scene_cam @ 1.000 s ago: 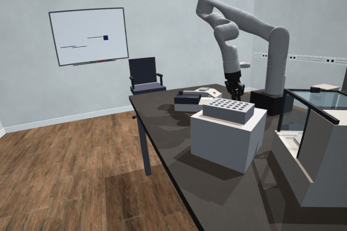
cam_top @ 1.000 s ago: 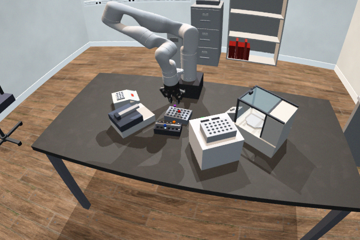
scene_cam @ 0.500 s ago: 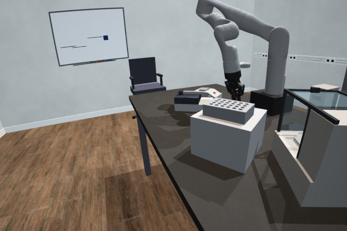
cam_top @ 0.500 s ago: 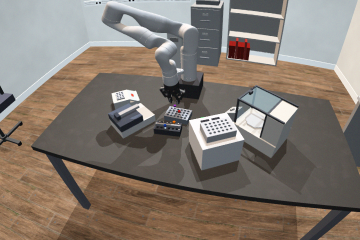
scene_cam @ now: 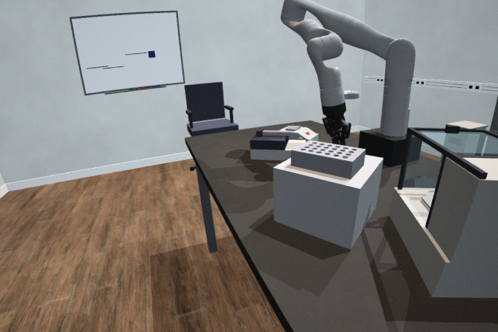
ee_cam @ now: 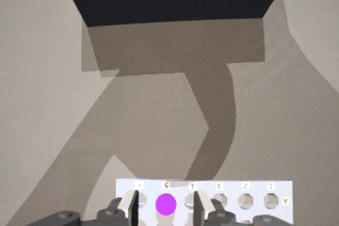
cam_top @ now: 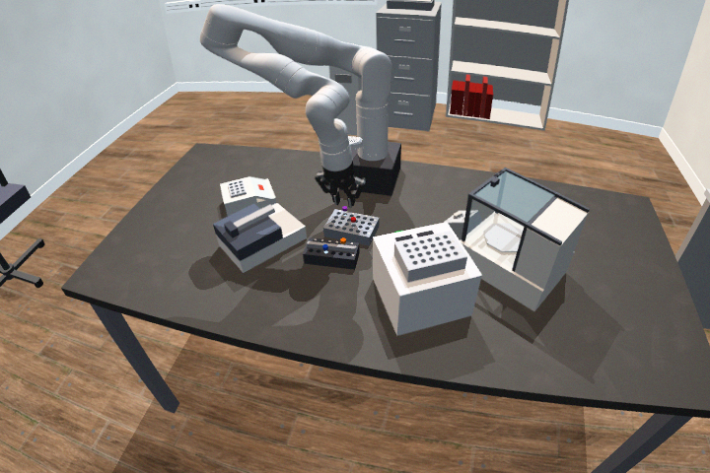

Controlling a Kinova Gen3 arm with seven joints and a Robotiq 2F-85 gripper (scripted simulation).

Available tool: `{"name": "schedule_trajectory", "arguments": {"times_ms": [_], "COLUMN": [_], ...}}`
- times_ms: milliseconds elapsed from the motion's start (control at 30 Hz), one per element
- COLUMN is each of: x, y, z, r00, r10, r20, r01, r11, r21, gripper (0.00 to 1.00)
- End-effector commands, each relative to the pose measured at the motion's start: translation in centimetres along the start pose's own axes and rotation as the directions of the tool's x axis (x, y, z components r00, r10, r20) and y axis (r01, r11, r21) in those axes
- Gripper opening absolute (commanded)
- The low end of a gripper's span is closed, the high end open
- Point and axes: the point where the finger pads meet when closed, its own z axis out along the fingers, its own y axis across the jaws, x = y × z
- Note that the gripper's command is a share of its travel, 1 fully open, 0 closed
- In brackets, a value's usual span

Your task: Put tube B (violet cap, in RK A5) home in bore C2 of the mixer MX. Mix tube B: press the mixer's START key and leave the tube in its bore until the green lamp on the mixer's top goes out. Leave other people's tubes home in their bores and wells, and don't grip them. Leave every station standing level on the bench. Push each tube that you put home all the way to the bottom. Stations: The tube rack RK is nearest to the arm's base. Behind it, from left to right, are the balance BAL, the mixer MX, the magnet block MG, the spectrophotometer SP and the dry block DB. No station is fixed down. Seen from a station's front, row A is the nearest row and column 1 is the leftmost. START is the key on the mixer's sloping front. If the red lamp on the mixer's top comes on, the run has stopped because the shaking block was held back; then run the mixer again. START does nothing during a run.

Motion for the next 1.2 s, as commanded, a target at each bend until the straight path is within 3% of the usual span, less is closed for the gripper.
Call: {"name": "schedule_trajectory", "arguments": {"times_ms": [0,1167], "x": [-0.05,-0.25], "y": [-0.01,-0.01], "z": [0.07,1.05], "r00": [1.0,1.0], "r10": [0.0,0.0], "r20": [0.001,0.001], "r01": [0.0,0.0], "r11": [1.0,1.0], "r21": [0.0,0.0], "gripper": [0.42,0.42]}}
